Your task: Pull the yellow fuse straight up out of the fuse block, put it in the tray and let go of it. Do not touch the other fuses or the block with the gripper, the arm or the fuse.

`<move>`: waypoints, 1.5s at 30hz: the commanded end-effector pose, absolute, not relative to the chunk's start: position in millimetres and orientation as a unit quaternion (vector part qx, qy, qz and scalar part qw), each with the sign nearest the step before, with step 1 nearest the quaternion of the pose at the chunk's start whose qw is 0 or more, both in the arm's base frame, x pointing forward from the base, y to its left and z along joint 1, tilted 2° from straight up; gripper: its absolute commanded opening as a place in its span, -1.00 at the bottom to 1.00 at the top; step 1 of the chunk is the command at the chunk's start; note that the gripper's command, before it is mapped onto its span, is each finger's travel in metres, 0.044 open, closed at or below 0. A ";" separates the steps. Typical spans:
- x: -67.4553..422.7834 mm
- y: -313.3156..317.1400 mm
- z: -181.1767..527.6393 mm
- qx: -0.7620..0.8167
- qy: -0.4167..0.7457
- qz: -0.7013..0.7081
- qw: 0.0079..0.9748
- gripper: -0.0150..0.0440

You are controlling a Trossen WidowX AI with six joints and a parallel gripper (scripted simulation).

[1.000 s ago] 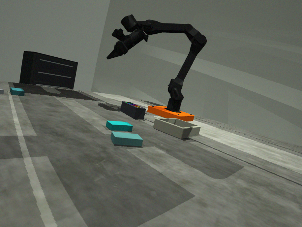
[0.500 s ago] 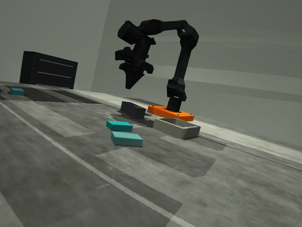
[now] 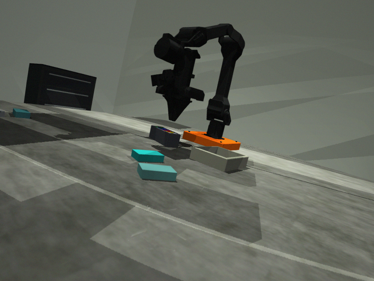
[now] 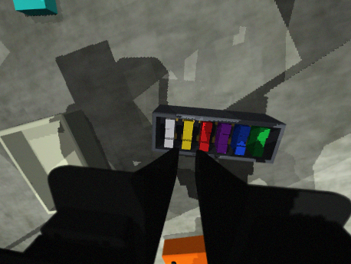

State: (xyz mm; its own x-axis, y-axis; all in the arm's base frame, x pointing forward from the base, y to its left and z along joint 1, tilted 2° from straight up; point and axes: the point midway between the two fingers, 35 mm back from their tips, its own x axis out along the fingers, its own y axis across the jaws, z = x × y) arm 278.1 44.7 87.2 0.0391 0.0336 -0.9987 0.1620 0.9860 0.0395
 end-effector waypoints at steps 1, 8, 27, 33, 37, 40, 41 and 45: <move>278.3 44.9 82.3 0.071 0.693 -0.049 0.716 -0.28; 279.4 45.1 75.5 0.071 0.693 -0.049 0.716 -0.28; 280.9 45.8 57.8 0.071 0.693 -0.049 0.716 -0.28; 280.9 45.8 57.6 0.071 0.693 -0.049 0.716 -0.28; 280.9 45.8 57.6 0.071 0.693 -0.049 0.716 -0.28; 280.9 45.8 57.2 0.071 0.693 -0.049 0.716 -0.28; 280.9 45.8 56.7 0.071 0.693 -0.049 0.716 -0.28; 281.0 45.9 53.8 0.071 0.693 -0.049 0.716 -0.28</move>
